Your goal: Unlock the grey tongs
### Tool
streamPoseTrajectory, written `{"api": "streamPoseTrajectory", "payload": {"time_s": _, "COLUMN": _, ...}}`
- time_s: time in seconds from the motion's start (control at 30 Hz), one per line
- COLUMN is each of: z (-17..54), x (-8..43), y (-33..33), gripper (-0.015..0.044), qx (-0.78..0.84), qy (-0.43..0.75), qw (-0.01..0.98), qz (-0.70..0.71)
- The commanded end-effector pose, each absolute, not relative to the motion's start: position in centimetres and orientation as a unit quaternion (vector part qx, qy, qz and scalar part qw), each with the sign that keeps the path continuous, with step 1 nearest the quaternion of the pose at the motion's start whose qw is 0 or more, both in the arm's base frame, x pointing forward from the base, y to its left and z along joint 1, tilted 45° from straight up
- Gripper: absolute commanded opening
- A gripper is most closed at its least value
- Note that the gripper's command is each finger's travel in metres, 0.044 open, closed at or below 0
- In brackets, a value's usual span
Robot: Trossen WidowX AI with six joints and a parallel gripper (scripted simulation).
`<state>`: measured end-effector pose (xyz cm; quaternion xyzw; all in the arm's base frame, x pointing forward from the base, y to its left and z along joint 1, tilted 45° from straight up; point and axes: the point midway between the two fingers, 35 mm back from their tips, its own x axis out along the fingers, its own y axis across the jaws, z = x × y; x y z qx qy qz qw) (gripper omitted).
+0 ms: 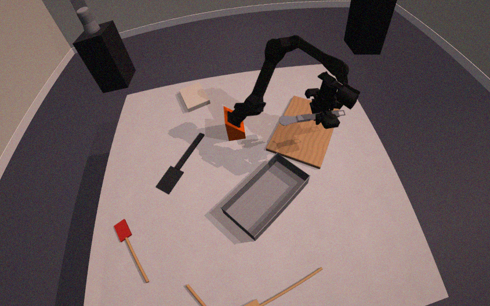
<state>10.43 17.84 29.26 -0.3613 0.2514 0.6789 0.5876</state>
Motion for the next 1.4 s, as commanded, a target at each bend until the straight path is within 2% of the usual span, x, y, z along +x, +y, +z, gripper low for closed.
{"api": "streamPoseTrajectory", "payload": {"time_s": 0.0, "z": 29.5, "x": 9.2, "y": 17.8, "gripper": -0.0150, "qx": -0.375, "qy": 0.238, "qw": 0.585, "qz": 0.678}}
{"api": "streamPoseTrajectory", "payload": {"time_s": 1.37, "z": 32.0, "x": -0.1, "y": 15.3, "gripper": -0.0150, "qx": -0.411, "qy": 0.085, "qw": 0.552, "qz": 0.721}}
